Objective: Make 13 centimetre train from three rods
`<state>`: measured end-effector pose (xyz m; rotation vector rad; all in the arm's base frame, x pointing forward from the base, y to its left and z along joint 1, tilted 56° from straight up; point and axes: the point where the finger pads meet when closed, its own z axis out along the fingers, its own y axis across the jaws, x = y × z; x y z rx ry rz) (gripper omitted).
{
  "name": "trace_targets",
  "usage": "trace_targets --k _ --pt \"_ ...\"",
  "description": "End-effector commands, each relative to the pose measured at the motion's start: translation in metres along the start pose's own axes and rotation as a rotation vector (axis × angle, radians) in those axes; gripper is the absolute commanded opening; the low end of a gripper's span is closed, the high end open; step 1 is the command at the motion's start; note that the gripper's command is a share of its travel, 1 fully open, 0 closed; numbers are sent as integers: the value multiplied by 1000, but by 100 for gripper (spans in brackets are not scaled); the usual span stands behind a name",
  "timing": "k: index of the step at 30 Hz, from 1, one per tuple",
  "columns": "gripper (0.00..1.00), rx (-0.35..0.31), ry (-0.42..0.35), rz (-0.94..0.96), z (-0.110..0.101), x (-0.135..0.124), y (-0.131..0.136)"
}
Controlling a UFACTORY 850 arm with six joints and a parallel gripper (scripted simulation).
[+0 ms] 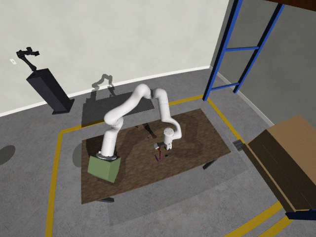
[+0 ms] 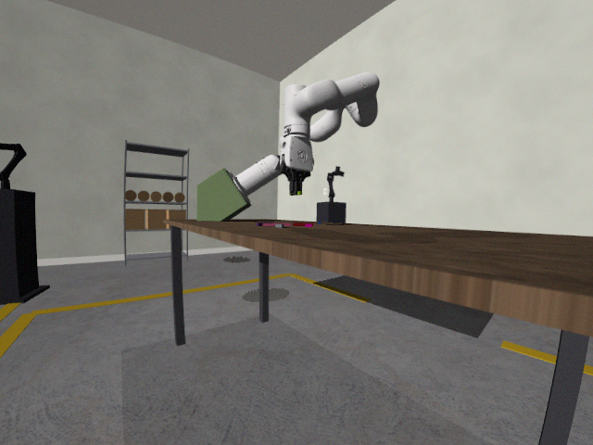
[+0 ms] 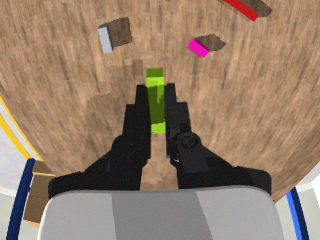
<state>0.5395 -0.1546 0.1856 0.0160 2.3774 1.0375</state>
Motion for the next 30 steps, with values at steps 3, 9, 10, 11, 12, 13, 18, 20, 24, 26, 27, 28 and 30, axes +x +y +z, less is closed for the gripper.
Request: trace_targets --k 3,9,10,11,12,13,18,20,24,26,27,28,30 --pt "4 1 -1 0 -1 -1 0" --pt "4 2 -1 171 -2 10 49" --pt "4 2 -1 191 -2 12 55" --pt "4 2 -1 217 -2 14 62" --pt "4 2 -1 245 -2 16 70" --pt "4 2 -1 274 -2 19 77" --pt "4 2 -2 397 -2 33 110" --pt "4 2 -2 451 -2 40 124" --pt "4 1 -2 565 -2 57 151" --pt "4 1 -2 621 -2 66 164" --pt "4 1 -2 650 -2 71 170" --pt "4 1 -2 678 -2 75 177" --pt "4 0 -2 736 -1 86 189"
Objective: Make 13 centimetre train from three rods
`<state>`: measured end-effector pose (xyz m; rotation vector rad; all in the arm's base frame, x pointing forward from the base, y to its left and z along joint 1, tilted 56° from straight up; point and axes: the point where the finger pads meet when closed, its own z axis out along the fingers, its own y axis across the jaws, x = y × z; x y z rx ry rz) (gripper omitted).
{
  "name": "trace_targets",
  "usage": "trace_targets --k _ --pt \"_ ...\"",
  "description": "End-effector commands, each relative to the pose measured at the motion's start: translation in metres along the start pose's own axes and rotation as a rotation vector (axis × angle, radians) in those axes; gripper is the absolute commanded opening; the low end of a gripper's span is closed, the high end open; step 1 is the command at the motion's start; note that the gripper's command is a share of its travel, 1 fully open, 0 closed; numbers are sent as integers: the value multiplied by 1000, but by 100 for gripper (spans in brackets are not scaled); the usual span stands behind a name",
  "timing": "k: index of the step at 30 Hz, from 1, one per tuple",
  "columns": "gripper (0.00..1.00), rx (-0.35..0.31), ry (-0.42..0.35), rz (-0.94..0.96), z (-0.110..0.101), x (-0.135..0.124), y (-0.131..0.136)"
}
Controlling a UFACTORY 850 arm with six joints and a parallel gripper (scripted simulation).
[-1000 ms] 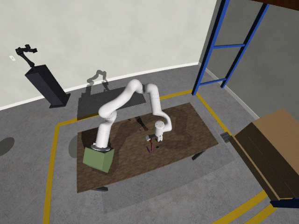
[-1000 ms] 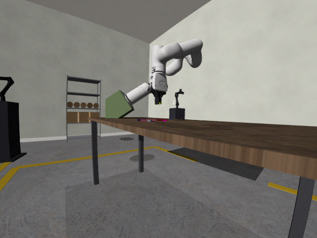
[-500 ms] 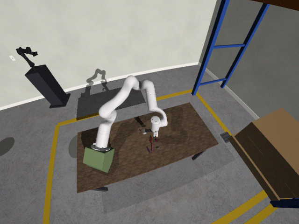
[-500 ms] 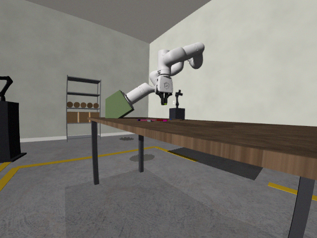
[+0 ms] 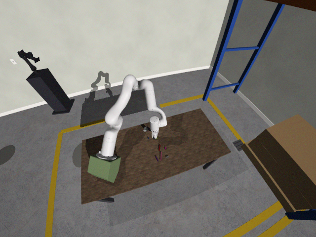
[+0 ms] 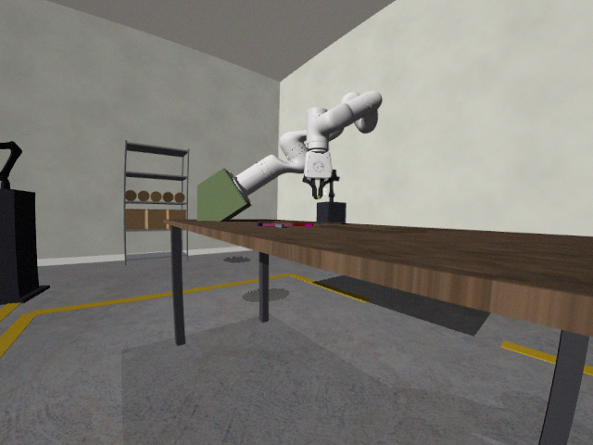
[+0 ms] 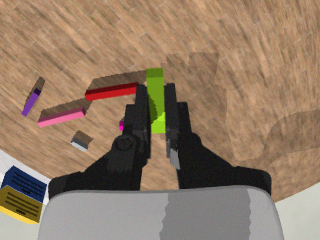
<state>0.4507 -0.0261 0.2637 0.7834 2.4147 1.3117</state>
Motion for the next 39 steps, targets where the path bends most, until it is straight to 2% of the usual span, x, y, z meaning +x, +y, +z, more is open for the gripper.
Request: trace_targets --k 1,2,4,6,24,34,36,39 --pt "4 12 -5 120 -2 31 12" --pt "4 12 -5 120 -2 31 12" --pt "4 11 -6 193 -1 51 16" --pt "4 11 -6 222 -1 59 17" --pt "4 11 -6 225 1 60 17" --pt "4 12 -6 225 29 59 17" --pt "4 12 -6 225 29 59 17" --pt "4 12 -6 225 43 59 18"
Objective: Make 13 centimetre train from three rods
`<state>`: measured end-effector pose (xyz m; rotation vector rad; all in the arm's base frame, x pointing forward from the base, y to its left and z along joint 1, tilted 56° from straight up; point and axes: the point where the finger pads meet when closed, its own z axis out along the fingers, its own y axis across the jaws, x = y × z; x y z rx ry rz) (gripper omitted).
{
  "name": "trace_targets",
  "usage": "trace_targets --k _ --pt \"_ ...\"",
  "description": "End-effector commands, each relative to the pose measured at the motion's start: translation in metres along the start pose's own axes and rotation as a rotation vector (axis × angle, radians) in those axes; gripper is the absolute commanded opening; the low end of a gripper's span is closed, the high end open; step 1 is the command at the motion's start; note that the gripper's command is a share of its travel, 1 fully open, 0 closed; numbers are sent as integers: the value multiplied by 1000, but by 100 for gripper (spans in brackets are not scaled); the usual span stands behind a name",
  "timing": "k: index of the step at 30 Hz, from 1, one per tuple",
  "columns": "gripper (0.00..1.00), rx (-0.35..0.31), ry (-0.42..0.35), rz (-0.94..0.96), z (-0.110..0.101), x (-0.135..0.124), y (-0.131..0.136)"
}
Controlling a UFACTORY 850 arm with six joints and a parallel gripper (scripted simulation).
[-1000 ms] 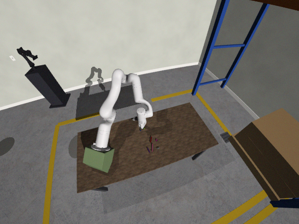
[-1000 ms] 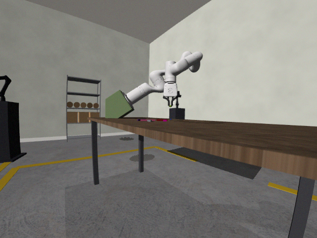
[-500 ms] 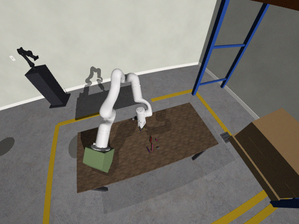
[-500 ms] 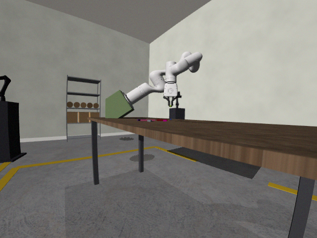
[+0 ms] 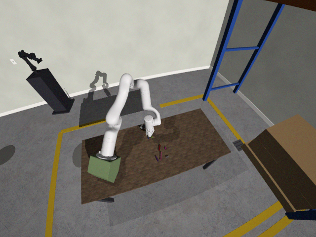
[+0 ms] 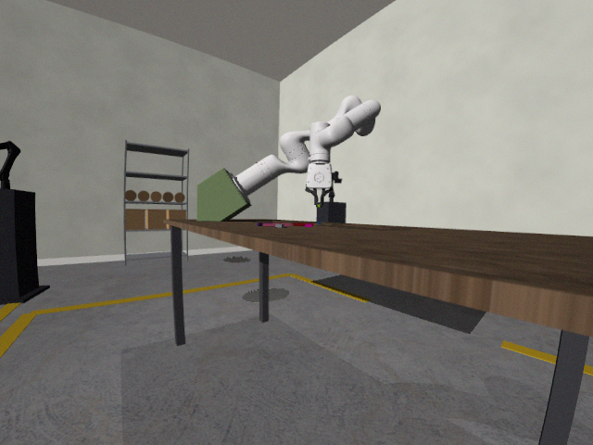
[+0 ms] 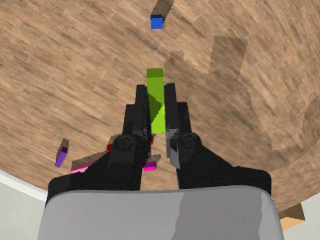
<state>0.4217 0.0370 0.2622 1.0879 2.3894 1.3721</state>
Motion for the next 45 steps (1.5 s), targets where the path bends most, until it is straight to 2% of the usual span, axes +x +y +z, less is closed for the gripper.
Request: trace_targets --k 1,7,12,45 --pt "4 -2 -1 -1 17 -1 1" --pt "4 -2 -1 -1 41 -1 1" --pt "4 -2 -1 -1 53 -1 1" --pt "4 -2 -1 -1 57 -1 2"
